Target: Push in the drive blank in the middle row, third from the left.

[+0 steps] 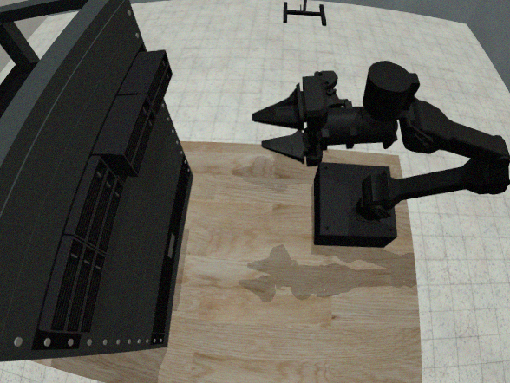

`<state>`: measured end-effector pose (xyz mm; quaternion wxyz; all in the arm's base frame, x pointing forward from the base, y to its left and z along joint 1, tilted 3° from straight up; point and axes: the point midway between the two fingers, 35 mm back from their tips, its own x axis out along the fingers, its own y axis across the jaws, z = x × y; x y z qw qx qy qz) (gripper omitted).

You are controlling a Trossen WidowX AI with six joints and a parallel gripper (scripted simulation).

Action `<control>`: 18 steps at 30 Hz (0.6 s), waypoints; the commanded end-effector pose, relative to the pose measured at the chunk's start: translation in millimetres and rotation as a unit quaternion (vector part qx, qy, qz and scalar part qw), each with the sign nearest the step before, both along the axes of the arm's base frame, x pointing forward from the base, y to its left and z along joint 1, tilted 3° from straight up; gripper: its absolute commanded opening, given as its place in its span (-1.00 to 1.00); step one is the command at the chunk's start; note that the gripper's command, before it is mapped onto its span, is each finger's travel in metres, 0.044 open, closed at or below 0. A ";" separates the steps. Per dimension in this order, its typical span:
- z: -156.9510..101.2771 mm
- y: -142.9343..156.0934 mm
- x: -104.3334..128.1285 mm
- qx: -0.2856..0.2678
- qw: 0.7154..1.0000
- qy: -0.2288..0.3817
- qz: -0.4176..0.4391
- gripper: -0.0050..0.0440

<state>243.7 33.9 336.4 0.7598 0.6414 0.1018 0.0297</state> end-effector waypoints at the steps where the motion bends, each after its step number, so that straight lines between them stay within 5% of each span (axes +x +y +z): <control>1: 19.8 -4.7 -2.0 0.035 0.999 -0.027 -0.015 1.00; 18: 35.9 -11.0 -2.6 0.096 0.993 -0.053 -0.033 1.00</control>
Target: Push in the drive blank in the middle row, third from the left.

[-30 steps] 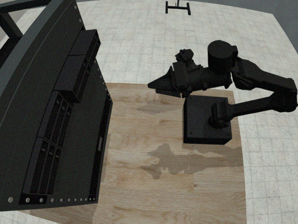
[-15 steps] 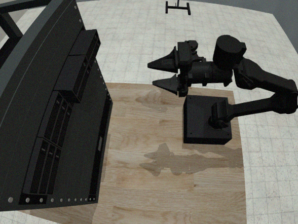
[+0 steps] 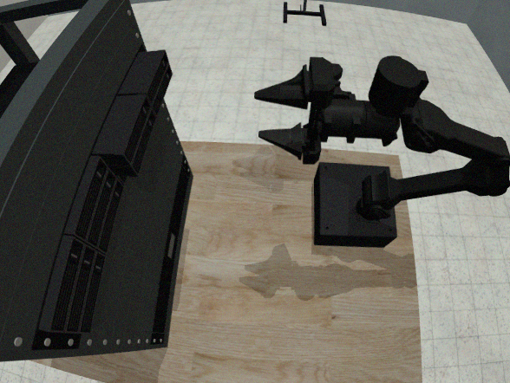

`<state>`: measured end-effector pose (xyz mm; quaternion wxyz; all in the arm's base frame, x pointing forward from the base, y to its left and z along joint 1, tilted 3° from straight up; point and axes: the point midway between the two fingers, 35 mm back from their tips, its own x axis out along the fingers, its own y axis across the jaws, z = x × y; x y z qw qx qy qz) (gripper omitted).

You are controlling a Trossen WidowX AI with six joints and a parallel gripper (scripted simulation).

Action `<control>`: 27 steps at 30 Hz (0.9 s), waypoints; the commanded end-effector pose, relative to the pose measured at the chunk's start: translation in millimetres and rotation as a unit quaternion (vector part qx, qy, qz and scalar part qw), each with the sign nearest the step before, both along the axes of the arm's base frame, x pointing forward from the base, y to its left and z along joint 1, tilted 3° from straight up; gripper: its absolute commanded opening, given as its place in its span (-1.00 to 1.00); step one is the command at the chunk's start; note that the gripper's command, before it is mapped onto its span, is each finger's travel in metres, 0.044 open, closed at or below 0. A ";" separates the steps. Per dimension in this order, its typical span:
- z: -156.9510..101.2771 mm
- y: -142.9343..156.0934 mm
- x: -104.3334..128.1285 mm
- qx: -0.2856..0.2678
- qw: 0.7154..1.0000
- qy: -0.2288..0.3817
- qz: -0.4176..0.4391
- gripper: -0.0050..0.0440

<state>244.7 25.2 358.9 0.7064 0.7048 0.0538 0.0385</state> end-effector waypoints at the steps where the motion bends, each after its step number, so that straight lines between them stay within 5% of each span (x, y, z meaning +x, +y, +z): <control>1: 13.5 -2.3 -3.6 0.011 1.000 -0.018 -0.005 1.00; 27: 15.1 -2.9 -3.7 0.017 1.000 -0.021 -0.007 1.00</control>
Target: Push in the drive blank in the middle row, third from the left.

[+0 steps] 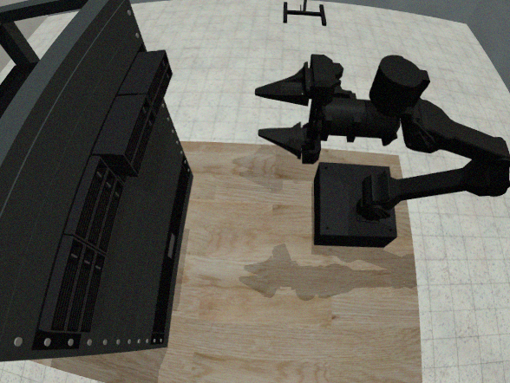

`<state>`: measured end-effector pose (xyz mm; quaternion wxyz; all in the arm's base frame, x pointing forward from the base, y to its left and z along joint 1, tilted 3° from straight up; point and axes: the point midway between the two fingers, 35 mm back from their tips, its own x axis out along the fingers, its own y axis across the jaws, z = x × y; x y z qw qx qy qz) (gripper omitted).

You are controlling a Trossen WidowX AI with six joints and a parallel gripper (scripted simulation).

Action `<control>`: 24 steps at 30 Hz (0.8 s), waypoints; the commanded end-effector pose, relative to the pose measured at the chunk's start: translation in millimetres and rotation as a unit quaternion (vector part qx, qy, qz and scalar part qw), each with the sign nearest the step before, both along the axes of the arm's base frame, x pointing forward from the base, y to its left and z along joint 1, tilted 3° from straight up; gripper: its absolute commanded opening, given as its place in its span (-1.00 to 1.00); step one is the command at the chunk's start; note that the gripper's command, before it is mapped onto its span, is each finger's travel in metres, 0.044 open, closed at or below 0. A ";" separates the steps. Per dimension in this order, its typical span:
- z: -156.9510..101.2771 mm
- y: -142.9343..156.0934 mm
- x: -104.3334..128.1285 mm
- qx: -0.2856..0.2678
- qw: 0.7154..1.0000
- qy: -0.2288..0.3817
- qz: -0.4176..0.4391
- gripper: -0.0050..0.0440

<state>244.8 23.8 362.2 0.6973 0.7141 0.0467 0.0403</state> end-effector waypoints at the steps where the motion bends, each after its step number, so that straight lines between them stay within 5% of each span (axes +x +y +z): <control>1: 11.7 -1.5 -3.8 0.004 1.000 -0.015 -0.003 1.00; 17: 12.0 -1.1 -2.3 0.008 1.000 -0.015 -0.003 1.00; 24: 17.1 7.2 23.9 0.017 1.000 -0.014 -0.002 1.00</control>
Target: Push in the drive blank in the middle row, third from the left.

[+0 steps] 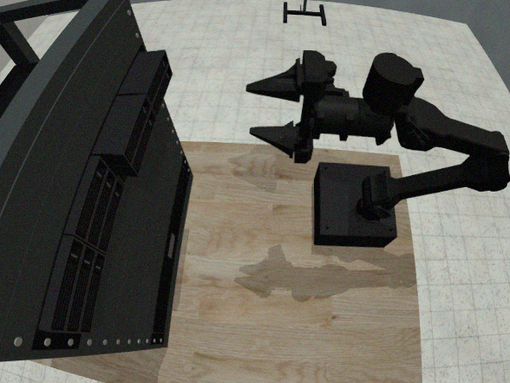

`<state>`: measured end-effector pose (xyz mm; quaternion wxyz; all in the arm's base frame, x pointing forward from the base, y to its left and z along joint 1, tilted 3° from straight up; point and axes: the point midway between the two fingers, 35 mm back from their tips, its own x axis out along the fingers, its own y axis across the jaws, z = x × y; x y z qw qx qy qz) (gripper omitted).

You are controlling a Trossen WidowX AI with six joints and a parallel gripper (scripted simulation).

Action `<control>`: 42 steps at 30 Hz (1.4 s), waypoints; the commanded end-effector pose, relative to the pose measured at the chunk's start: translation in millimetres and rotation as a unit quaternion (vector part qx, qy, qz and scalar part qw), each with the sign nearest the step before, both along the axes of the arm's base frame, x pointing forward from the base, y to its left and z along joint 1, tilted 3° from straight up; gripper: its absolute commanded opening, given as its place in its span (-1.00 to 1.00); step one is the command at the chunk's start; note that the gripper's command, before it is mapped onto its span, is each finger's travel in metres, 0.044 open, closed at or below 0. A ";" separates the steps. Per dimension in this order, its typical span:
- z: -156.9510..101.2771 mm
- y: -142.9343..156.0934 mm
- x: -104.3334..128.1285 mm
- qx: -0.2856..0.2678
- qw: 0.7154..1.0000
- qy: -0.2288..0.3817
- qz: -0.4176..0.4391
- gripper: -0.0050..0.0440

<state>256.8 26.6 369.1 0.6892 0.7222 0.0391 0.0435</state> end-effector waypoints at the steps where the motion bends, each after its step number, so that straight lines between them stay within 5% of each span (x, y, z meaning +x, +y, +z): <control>1: 10.3 4.5 11.9 0.005 1.000 -0.007 0.001 1.00; 10: 15.6 12.9 38.9 0.005 1.000 -0.007 0.001 1.00; 42: 15.6 13.1 39.4 0.005 1.000 -0.007 0.001 1.00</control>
